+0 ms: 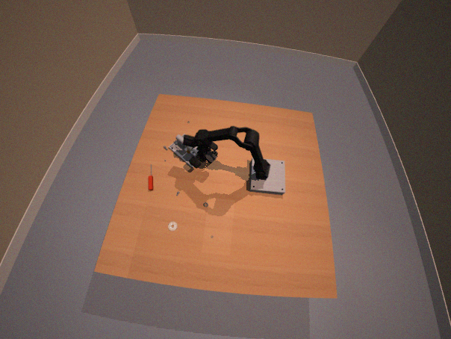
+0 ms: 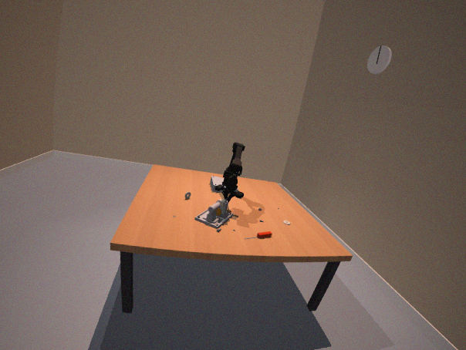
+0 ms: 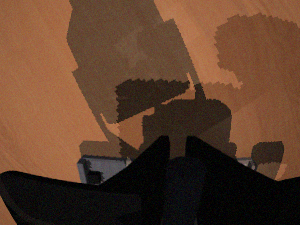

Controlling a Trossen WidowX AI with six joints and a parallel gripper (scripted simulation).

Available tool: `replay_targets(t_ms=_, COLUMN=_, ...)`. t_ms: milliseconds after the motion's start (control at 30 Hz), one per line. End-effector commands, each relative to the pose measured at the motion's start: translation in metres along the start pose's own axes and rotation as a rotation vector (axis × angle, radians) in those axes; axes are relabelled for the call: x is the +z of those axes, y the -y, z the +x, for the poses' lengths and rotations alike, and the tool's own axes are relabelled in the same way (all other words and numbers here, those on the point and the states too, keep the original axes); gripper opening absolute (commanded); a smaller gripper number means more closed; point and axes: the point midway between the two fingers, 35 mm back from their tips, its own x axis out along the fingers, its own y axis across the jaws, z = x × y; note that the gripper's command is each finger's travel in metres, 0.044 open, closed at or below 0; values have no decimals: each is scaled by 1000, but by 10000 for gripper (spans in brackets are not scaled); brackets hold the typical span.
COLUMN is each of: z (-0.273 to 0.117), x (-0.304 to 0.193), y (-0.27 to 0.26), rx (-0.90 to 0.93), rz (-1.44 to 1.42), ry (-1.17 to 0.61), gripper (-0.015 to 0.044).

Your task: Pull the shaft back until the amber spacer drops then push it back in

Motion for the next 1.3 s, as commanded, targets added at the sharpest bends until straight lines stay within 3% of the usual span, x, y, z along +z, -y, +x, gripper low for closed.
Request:
replay_targets(t_ms=0, z=1, x=2, y=0, rx=-2, rz=-1, ry=6, gripper=0)
replay_targets(t_ms=1267, z=-1, x=-7, y=0, rx=-2, rz=-1, ry=5, gripper=0)
